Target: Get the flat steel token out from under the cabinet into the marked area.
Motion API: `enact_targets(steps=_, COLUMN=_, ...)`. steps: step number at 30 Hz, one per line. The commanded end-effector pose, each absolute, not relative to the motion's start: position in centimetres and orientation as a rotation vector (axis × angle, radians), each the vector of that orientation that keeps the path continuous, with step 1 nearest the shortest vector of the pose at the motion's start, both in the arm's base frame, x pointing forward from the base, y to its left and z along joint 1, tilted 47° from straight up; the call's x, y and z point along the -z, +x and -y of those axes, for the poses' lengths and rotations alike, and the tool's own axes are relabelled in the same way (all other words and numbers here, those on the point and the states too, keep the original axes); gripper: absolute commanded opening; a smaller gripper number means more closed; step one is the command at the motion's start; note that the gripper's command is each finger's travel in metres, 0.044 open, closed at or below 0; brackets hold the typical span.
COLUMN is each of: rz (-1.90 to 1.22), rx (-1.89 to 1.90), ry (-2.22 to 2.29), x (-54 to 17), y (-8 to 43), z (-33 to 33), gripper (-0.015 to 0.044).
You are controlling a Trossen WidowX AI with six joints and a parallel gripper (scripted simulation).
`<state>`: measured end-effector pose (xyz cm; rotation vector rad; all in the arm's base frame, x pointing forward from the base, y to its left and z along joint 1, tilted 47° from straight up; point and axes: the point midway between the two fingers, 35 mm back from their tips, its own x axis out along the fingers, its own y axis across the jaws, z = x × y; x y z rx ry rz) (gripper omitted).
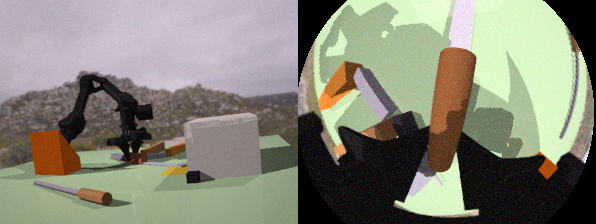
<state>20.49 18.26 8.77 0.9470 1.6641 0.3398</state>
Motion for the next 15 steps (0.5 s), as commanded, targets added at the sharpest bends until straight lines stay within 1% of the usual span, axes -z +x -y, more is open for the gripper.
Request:
enact_targets(steps=1, rz=-1.645, rx=-0.378, ry=0.918, x=-9.00, y=20.65, z=-18.32, gripper=0.0000)
enact_targets(steps=15, rz=-1.608, rx=-0.464, ry=0.836, x=-8.99, y=20.65, z=-18.31, gripper=0.0000)
